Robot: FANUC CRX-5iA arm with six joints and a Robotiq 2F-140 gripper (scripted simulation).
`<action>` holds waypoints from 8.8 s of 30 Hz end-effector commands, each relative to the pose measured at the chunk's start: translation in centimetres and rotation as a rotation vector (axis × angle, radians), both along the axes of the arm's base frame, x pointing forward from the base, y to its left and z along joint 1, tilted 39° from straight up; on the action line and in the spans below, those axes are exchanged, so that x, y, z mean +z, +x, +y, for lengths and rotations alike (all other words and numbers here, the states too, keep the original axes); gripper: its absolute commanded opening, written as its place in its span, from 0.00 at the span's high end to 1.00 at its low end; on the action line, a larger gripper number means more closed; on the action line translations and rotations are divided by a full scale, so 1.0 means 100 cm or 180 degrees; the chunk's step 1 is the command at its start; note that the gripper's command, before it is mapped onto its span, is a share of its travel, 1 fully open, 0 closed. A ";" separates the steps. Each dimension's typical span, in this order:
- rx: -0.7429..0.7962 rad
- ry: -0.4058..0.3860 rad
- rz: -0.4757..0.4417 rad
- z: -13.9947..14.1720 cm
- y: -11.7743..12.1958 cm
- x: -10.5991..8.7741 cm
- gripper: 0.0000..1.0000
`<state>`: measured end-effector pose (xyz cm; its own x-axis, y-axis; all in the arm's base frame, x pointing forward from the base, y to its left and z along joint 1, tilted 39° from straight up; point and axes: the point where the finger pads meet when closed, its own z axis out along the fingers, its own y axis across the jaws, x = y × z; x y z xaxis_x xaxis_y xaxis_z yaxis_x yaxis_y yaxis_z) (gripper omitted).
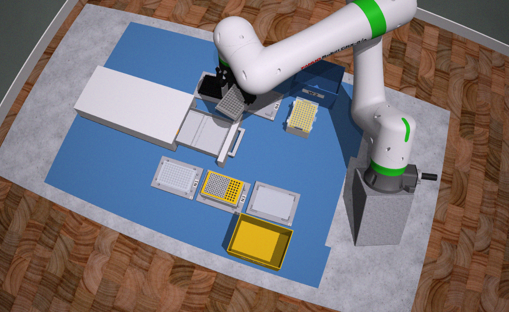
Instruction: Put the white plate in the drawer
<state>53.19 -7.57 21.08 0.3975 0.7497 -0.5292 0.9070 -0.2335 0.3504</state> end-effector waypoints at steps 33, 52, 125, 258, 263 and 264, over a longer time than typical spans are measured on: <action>0.0561 -0.0081 0.0472 0.059 0.055 -0.037 1.00; 0.0561 -0.0081 0.0472 0.080 0.074 -0.050 1.00; 0.0561 -0.0081 0.0472 0.031 0.084 -0.111 1.00; 0.0561 -0.0081 0.0472 0.002 0.091 -0.147 1.00; 0.0561 -0.0081 0.0472 0.002 0.091 -0.147 1.00; 0.0561 -0.0081 0.0472 0.002 0.091 -0.147 1.00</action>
<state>62.31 -7.35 6.46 0.1781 0.7863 -0.5916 0.9748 -0.0591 0.2149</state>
